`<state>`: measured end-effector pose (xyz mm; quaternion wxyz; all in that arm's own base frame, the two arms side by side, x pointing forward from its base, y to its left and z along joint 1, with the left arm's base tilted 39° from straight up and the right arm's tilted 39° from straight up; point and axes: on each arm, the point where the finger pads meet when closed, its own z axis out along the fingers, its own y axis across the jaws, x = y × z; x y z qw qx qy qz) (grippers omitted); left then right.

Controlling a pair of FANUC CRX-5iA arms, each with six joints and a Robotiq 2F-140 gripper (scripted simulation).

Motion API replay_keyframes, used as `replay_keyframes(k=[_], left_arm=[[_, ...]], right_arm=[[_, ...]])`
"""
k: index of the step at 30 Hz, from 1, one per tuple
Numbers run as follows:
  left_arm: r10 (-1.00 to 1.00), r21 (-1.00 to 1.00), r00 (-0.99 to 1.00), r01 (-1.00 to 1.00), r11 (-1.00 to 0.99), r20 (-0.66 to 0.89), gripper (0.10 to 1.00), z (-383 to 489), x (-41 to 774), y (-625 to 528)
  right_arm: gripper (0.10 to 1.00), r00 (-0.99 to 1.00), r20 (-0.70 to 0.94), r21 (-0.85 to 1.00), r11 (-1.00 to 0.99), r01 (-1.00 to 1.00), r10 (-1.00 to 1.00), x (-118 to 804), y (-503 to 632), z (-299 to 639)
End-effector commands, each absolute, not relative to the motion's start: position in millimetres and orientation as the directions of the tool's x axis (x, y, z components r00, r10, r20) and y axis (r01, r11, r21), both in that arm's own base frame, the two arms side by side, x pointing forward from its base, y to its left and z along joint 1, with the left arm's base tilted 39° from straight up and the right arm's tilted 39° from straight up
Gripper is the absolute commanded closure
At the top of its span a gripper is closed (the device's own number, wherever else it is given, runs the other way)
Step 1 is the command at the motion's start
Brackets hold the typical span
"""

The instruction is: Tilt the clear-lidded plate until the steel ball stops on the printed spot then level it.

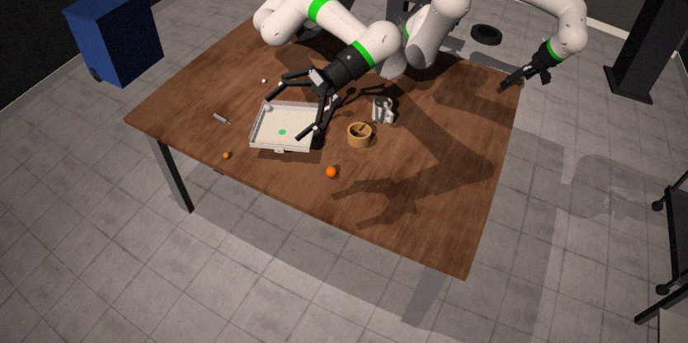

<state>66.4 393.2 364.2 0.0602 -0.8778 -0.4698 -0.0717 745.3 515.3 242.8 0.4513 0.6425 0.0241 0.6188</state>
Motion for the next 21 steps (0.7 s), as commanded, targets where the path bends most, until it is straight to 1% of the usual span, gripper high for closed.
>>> replay_keyframes(k=[1,8,10,21], left_arm=[[0.861,-0.060,0.469,0.882,-0.467,0.197,0.098,376,53,400],[0.919,-0.089,0.316,0.949,-0.303,0.237,0.098,396,27,410],[0.919,-0.089,0.316,0.949,-0.303,0.237,0.098,396,27,410],[0.947,-0.108,0.117,0.990,-0.088,0.300,0.098,424,-5,420]], right_arm=[[0.098,0.231,0.775,0.608,-0.593,-0.528,0.589,745,516,244],[0.098,0.231,0.775,0.608,-0.593,-0.528,0.589,745,516,244],[0.098,0.231,0.775,0.608,-0.593,-0.528,0.589,745,516,244],[0.098,0.231,0.775,0.608,-0.593,-0.528,0.589,745,516,244]])
